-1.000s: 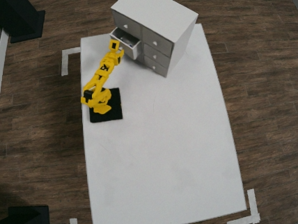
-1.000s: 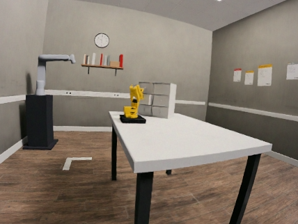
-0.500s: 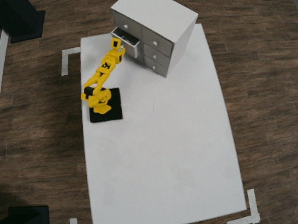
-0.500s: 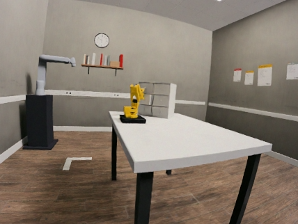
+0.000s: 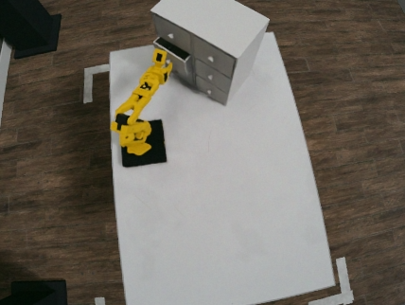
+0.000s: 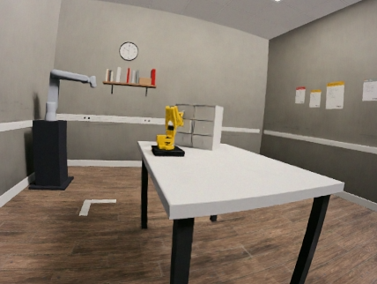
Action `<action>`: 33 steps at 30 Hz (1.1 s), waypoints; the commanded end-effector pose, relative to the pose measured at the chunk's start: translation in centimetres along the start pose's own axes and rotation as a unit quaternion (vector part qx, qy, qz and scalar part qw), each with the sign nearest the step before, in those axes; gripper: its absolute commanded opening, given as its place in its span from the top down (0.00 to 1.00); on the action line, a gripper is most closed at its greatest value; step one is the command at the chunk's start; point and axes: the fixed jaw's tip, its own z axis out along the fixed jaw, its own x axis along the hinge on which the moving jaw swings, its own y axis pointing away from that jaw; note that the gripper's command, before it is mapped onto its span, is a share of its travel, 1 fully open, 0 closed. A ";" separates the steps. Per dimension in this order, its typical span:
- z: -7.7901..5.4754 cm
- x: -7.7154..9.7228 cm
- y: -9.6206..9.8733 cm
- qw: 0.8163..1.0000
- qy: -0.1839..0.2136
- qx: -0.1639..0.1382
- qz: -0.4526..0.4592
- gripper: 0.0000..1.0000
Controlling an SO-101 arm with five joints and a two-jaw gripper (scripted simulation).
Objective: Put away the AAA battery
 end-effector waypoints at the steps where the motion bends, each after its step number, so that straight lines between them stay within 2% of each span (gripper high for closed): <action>1: 0.4 -0.2 -0.5 1.000 -0.002 0.008 -0.001 1.00; 28: 2.6 -1.0 -1.1 1.000 -0.002 0.017 0.002 1.00; 33: 2.6 -1.0 -1.1 1.000 -0.002 0.017 0.002 1.00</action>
